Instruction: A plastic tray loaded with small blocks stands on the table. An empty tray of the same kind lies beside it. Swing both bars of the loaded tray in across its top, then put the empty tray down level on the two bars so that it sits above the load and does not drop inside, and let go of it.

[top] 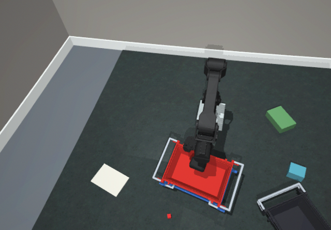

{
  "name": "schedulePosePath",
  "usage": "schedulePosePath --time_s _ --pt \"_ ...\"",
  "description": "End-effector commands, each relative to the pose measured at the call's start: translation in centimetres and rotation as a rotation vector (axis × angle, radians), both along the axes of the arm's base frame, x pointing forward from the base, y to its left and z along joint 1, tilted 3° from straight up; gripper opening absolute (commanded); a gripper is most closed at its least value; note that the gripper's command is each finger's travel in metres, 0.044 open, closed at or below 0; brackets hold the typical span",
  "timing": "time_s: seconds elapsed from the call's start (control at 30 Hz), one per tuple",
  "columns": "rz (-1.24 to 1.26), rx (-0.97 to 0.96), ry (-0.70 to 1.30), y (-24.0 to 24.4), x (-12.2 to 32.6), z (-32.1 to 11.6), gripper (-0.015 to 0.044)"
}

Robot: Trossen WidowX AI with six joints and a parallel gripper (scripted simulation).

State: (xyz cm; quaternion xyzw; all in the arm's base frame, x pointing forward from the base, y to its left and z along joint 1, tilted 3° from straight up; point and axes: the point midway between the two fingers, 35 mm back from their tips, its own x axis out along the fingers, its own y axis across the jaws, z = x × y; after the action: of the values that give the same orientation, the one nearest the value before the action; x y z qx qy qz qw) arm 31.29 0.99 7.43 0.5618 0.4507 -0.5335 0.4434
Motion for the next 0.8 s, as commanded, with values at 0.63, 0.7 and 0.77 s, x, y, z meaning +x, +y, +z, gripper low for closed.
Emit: schedulePosePath --time_s 0.63,0.7,0.77 --pt "-0.002 0.006 0.022 0.12 -0.37 -0.49 0.0" --pt "0.0 0.001 0.002 0.02 -0.05 -0.11 0.0" --pt "-0.001 0.002 0.006 0.06 -0.16 -0.33 0.0"
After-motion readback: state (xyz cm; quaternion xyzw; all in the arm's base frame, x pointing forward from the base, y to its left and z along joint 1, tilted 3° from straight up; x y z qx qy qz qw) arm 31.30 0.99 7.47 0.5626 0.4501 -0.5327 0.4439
